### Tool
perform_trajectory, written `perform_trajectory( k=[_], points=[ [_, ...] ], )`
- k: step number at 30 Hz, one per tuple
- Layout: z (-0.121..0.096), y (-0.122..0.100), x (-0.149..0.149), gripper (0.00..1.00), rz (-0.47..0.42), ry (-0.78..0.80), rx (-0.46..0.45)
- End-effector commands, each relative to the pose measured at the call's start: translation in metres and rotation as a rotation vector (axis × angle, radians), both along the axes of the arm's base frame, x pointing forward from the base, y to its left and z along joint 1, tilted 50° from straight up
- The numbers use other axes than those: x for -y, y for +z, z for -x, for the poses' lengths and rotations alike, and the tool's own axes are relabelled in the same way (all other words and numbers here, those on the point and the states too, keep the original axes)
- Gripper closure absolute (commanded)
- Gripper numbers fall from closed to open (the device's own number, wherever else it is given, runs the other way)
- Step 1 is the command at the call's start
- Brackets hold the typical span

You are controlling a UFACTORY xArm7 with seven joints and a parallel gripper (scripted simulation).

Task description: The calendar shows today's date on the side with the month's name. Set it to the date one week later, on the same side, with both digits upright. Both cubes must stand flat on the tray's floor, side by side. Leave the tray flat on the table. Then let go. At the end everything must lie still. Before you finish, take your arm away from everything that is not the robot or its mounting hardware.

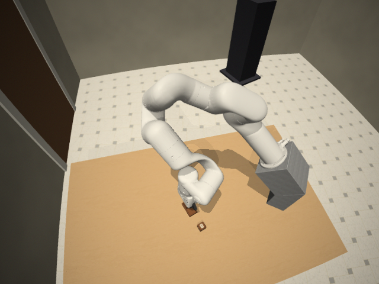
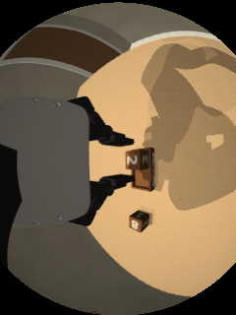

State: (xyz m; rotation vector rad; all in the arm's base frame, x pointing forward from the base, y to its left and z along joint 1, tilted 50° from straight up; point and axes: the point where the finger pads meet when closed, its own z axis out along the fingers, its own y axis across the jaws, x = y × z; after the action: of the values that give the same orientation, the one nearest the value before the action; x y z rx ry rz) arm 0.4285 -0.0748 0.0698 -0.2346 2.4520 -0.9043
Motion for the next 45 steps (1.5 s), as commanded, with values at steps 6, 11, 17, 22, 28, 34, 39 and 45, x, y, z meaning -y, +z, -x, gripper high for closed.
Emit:
perform_trajectory(
  k=[6, 11, 17, 22, 28, 34, 39, 45],
  points=[
    [0.024, 0.031, -0.028, 0.51, 0.0, 0.0, -0.001],
    [0.029, 0.037, -0.032, 0.51, 0.0, 0.0, -0.001],
    [0.029, 0.037, -0.033, 0.0, 0.0, 0.0, -0.001],
    [0.029, 0.037, -0.033, 0.0, 0.0, 0.0, -0.001],
    [0.029, 0.037, -0.033, 0.0, 0.0, 0.0, -0.001],
    [0.029, 0.037, -0.033, 0.0, 0.0, 0.0, -0.001],
    [0.029, 0.037, -0.034, 0.0, 0.007, 0.009, -0.008],
    [0.024, 0.026, -0.045, 0.0, 0.116, 0.145, -0.124]
  ],
)
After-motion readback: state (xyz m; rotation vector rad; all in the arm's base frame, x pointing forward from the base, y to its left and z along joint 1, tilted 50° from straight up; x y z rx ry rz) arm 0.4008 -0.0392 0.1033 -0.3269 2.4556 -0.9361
